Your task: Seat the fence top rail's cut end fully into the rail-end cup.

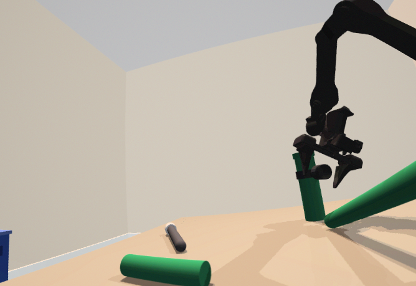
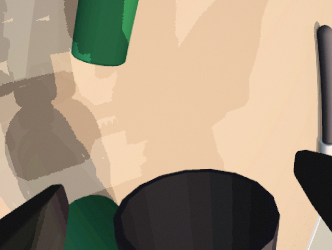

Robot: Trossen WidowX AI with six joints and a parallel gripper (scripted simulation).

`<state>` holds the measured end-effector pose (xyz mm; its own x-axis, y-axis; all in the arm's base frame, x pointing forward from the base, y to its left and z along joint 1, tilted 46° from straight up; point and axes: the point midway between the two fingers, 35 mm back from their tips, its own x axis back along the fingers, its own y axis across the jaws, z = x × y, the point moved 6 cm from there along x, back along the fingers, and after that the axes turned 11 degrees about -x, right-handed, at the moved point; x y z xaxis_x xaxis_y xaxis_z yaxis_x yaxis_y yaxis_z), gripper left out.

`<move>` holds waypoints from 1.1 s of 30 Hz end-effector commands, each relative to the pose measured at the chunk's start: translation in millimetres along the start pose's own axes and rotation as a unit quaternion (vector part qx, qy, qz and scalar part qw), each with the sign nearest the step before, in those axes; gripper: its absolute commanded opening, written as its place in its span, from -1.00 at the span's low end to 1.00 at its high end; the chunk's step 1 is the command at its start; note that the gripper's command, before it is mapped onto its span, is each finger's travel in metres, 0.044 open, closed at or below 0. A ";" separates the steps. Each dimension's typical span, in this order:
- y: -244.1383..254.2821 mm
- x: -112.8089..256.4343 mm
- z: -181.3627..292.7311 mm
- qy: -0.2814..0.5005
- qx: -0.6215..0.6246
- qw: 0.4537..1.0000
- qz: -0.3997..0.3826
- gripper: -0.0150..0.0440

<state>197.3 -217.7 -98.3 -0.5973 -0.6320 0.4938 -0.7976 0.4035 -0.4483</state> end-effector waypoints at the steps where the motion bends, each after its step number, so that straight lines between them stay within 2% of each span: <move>1: 0.8 -4.3 -1.3 -0.002 -0.003 1.000 0.001 0.91; 13: 0.8 -4.3 -1.3 -0.002 -0.003 1.000 0.001 -0.16; 16: 0.8 -4.3 -1.3 -0.002 -0.003 1.000 0.001 -0.22; 19: -0.1 -4.9 -1.8 0.001 -0.008 1.000 0.001 -0.49; 33: -5.9 -8.6 -4.9 0.019 -0.041 0.999 0.005 -0.49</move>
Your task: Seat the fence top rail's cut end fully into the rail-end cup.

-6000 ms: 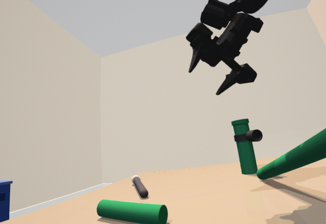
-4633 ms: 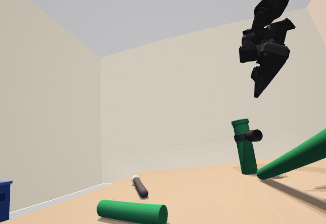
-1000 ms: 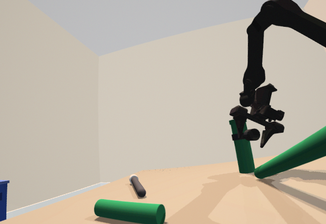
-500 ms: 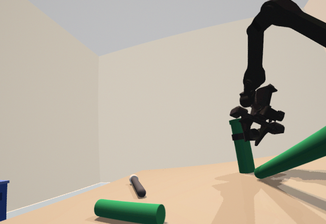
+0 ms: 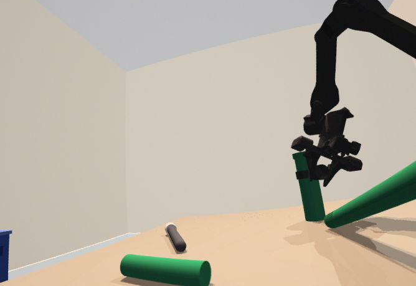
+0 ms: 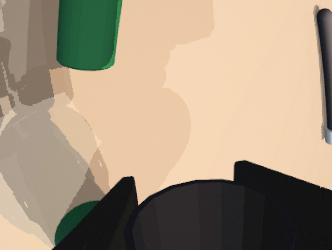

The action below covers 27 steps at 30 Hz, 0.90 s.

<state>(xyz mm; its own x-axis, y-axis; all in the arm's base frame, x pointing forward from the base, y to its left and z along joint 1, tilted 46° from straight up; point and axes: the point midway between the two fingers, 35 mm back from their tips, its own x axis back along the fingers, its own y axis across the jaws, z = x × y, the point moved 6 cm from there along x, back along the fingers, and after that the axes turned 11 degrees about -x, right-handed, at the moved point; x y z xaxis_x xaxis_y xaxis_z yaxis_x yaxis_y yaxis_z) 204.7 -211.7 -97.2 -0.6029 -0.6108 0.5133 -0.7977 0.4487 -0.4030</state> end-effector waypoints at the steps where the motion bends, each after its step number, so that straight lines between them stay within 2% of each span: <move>1: -2.0 -1.1 -1.0 0.005 -0.010 1.000 0.002 -0.49; 27: -12.7 -7.9 -6.2 0.038 -0.071 0.997 0.009 -0.49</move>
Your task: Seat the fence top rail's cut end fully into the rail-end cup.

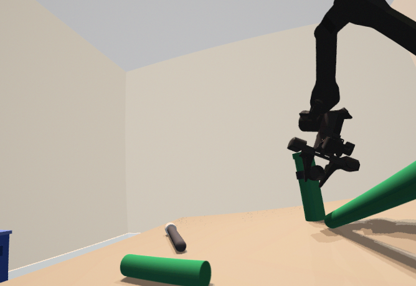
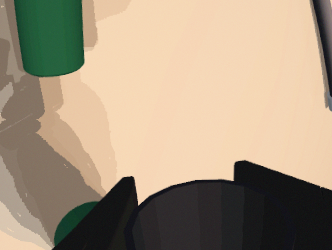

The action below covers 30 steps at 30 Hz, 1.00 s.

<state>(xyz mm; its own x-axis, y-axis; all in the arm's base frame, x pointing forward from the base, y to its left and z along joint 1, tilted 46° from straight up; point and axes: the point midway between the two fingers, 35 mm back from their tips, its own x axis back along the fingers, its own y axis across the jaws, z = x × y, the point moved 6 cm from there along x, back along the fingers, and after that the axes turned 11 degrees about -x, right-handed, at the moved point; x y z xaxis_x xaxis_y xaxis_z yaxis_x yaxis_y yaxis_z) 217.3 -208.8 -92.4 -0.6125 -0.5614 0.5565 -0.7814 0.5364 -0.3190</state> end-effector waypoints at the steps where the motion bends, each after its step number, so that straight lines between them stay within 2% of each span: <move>1: -2.4 -1.3 -1.3 0.008 -0.013 1.000 0.001 -0.49; 25: 0.6 0.0 0.2 -0.003 0.004 1.000 -0.001 -0.49; 30: 0.6 0.0 0.2 -0.003 0.004 1.000 -0.001 -0.05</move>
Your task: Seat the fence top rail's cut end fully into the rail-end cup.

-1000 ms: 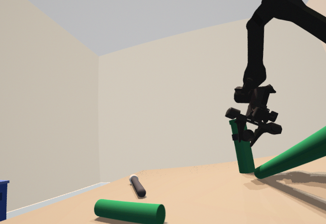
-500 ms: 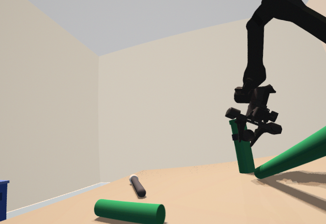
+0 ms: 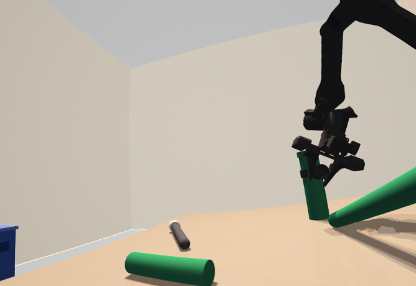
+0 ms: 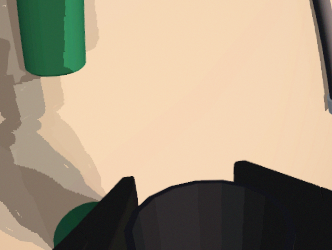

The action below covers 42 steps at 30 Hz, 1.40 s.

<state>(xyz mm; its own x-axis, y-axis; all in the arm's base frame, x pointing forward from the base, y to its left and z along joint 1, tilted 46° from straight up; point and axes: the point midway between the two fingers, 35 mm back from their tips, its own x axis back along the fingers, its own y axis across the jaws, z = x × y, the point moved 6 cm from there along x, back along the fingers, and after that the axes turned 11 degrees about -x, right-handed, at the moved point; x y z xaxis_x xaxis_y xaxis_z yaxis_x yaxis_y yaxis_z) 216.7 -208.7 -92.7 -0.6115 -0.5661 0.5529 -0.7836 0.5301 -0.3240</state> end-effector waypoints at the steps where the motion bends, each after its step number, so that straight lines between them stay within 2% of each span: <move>1: 0.0 0.0 0.0 0.000 0.000 1.000 0.000 0.04; 12: -5.4 12.4 -14.9 0.002 -0.002 1.000 0.000 1.00; 21: -11.8 32.6 -41.3 0.004 -0.006 1.000 0.001 1.00; 26: -14.6 32.9 -41.0 0.004 -0.011 1.000 0.003 1.00; 30: -22.5 51.1 -63.2 0.013 -0.165 0.986 0.005 1.00; 36: -29.2 81.3 -105.8 0.027 -0.434 0.900 0.016 1.00; 42: -26.2 107.2 -149.7 0.035 -0.668 0.742 0.035 1.00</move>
<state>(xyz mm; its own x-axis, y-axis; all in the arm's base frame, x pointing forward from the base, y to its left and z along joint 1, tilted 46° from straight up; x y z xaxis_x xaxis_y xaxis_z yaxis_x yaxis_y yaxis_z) 206.5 -207.5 34.1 -0.6150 -0.5238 0.5895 -0.4618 0.8452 0.2692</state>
